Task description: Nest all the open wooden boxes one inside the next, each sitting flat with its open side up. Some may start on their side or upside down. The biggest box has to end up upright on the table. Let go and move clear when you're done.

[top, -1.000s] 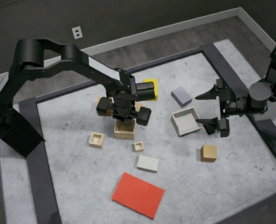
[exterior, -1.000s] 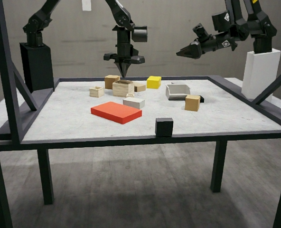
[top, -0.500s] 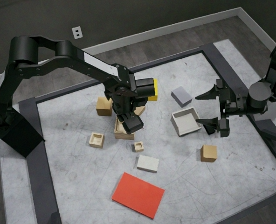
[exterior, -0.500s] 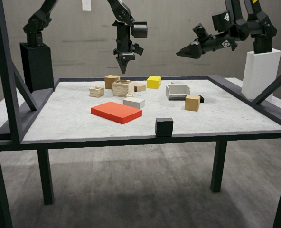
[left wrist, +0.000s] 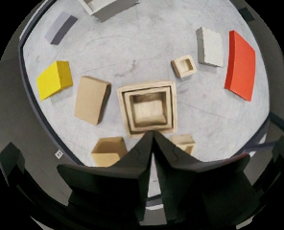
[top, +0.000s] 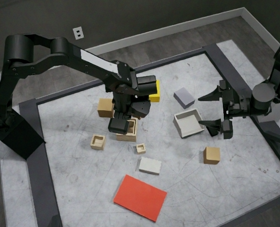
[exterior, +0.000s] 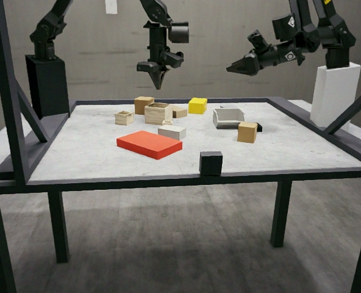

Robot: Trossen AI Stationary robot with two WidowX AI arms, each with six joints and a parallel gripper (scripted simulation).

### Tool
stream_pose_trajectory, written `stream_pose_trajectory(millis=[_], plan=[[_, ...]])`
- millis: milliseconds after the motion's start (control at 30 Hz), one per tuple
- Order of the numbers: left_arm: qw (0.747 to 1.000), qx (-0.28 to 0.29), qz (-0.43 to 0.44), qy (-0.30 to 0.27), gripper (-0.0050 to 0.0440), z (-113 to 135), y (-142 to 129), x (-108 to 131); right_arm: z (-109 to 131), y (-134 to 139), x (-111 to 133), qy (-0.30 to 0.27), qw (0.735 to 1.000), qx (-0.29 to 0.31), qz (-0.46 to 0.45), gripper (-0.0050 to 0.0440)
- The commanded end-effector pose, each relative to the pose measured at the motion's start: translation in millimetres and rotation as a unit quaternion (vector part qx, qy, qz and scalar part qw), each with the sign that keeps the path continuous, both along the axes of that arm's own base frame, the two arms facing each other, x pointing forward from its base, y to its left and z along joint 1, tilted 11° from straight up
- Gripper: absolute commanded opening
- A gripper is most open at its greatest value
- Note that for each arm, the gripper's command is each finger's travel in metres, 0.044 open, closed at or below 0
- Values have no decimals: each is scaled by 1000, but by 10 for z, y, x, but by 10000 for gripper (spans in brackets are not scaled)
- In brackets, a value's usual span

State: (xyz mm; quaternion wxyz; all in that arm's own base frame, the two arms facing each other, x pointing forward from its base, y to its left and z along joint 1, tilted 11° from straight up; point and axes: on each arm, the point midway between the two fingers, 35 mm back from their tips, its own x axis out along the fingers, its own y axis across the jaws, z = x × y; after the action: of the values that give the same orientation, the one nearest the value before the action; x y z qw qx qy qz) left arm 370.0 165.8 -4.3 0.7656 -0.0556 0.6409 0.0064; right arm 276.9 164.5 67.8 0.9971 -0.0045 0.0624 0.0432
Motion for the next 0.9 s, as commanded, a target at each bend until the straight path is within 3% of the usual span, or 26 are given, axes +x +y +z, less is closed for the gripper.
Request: stream_pose_trajectory(millis=[0,400,867], plan=[[999,18,-41,-29,-50,234,61,76,22,-4,3,-3,1000,2,-1,400],[999,15,-40,-20,-50,146,-11,18,14,58,70,7,1000,5,6,400],[999,12,-24,-18,-50,-43,-224,-155,-254,277,309,126,991,-8,43,400]])
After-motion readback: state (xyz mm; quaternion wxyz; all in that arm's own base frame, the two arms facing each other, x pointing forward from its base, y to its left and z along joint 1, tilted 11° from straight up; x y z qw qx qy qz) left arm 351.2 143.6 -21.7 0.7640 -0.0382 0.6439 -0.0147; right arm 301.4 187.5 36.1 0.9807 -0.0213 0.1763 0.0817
